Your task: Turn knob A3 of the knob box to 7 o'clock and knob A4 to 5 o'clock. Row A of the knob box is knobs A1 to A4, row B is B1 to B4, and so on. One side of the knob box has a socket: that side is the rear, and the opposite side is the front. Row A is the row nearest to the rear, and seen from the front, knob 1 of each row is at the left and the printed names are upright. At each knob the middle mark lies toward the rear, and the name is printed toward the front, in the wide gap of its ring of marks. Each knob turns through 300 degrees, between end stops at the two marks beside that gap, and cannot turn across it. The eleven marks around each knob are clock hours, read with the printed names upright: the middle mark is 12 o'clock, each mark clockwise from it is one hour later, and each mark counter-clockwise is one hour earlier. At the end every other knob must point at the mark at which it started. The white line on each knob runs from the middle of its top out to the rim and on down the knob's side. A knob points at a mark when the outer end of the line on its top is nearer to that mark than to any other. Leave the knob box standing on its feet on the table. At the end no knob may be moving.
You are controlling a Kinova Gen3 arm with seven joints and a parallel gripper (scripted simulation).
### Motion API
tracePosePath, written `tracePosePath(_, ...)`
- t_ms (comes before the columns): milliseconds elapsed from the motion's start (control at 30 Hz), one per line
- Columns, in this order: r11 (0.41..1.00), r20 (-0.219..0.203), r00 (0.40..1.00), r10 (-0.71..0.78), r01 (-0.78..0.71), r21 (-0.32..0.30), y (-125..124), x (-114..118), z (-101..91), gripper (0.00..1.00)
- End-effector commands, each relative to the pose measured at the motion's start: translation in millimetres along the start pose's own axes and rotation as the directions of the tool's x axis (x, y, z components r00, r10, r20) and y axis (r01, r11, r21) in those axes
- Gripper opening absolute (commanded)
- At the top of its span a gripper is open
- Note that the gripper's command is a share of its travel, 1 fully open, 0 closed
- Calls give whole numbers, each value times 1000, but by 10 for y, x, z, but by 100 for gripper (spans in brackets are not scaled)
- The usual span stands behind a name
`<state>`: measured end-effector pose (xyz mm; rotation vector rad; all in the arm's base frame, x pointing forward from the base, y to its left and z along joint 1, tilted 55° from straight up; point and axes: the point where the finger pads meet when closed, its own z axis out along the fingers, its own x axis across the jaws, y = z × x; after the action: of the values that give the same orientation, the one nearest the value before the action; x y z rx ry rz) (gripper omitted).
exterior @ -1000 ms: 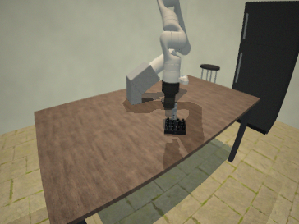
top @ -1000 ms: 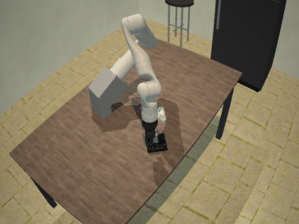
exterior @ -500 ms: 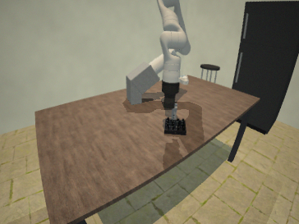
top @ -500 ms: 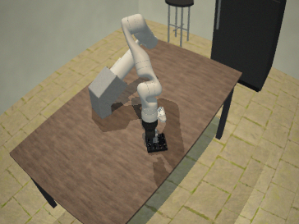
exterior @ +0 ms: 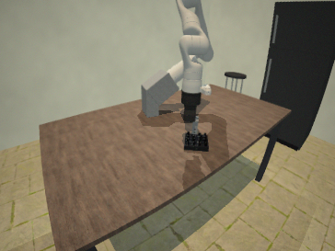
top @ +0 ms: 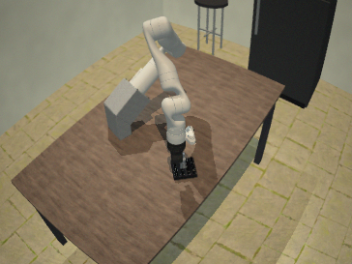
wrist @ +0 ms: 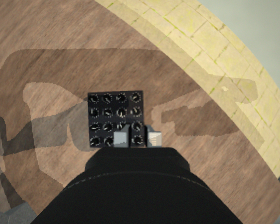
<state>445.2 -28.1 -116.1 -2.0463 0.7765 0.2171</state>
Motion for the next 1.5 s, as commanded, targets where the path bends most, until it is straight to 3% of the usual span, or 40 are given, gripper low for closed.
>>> tracePosePath(0,1000,-1,1000,0,0,0,-1,4,3,46)
tracePosePath(1467,1000,-2,1000,0,0,0,-15,-8,406,46)
